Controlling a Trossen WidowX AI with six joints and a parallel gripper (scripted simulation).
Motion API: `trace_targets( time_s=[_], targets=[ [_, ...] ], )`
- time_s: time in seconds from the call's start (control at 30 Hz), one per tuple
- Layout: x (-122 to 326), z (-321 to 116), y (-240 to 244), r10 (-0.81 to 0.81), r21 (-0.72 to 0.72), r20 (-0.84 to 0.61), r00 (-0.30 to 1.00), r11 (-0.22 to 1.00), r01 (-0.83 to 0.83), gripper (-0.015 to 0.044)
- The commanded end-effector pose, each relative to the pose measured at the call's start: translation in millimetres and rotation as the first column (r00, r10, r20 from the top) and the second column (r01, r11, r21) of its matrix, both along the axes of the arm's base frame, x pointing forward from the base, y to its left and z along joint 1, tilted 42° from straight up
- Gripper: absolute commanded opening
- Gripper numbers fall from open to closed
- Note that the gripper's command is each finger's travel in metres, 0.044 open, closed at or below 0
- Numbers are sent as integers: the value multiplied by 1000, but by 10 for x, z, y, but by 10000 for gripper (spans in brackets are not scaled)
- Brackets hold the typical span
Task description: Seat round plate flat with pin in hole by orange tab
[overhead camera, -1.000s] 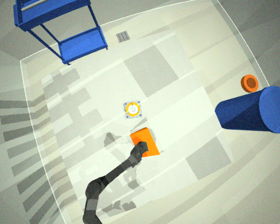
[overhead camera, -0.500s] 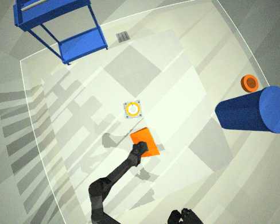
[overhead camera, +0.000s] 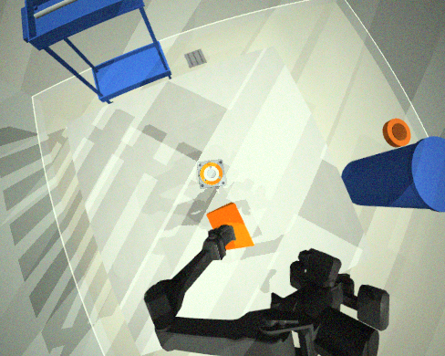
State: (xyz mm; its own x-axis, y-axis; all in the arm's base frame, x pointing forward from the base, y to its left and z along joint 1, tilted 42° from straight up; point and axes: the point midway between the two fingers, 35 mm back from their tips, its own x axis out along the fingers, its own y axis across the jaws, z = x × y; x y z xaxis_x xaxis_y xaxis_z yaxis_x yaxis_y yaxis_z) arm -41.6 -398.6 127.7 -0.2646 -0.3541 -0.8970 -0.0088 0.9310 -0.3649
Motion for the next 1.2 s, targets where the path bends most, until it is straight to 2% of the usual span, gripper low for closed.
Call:
trace_targets(
  time_s=[0.0, 0.1, 0.17, 0.23, 0.37, 0.43, 0.63, 0.7, 0.9, 0.97, 1.17],
  targets=[
    [696, -278, 60, 68, 63, 126, 990, 995, -76, 0],
    [1146, -436, 166, 100, 109, 201, 975, 986, -124, 0],
    [1292, -490, 213, 106, 125, 222, 969, 983, -137, 0],
    [1682, -633, 377, 118, 175, 278, 953, 970, -171, 0],
    [2191, -825, 685, 121, 255, 342, 932, 943, -216, 0],
    [2314, -869, 791, 123, 281, 359, 925, 931, -233, 0],
    [2997, -1124, 1596, 107, 462, 429, 897, 828, -319, 0],
    [3079, -1162, 1724, 102, 487, 431, 896, 810, -327, 0],
    [3486, -1389, 2675, 70, 663, 403, 912, 665, -344, 0],
    [3502, -1431, 2807, 72, 686, 389, 918, 643, -341, 0],
    [3503, -1674, 3827, 45, 849, 236, 971, 476, -228, 0]
  ],
)
